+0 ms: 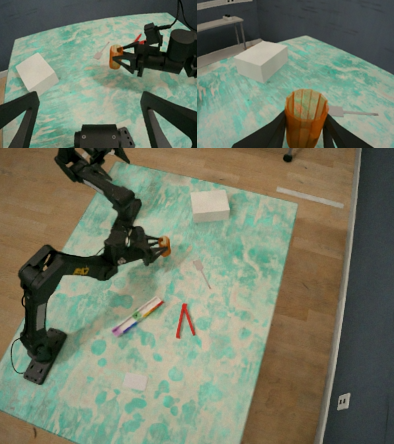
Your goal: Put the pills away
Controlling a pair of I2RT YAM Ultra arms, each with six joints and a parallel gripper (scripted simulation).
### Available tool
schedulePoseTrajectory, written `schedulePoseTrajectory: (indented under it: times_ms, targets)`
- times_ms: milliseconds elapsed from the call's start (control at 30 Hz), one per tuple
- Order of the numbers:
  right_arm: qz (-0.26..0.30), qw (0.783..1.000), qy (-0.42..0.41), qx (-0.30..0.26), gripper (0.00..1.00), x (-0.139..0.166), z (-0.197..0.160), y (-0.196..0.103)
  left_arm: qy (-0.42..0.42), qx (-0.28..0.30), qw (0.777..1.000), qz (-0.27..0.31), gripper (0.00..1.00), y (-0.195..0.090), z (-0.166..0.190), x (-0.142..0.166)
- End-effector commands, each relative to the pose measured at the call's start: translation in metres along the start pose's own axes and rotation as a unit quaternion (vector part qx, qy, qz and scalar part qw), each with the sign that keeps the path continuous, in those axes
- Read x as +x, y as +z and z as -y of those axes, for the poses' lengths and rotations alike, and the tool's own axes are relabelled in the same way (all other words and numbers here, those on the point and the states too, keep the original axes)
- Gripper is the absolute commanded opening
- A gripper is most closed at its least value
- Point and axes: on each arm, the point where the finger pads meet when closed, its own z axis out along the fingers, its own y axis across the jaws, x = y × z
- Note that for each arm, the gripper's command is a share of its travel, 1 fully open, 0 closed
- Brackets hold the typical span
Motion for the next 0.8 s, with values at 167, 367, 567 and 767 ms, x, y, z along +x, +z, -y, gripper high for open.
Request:
schedulePoseTrajectory:
  times_ms: [167,367,567,767]
  targets:
    - [-0.001,1.0,-0.007,-0.006,0.36,-0.016,-0.011,0.021,-0.002,-0.003,1.0,0.004,1.0,-0.003,-0.001,-0.007]
    - [0.008,1.0,-0.004,-0.008,0.36,-0.032,-0.022,0.041,-0.002,-0.003,1.0,0.004,1.0,-0.003,-0.001,-0.007]
    - [0.025,1.0,-0.002,-0.01,0.36,-0.046,-0.028,0.05,-0.002,-0.003,1.0,0.004,1.0,-0.003,-0.001,-0.007]
    - [0.03,0.999,0.001,-0.01,0.36,-0.052,-0.028,0.048,-0.002,-0.003,1.0,0.004,1.0,-0.003,-0.001,-0.007]
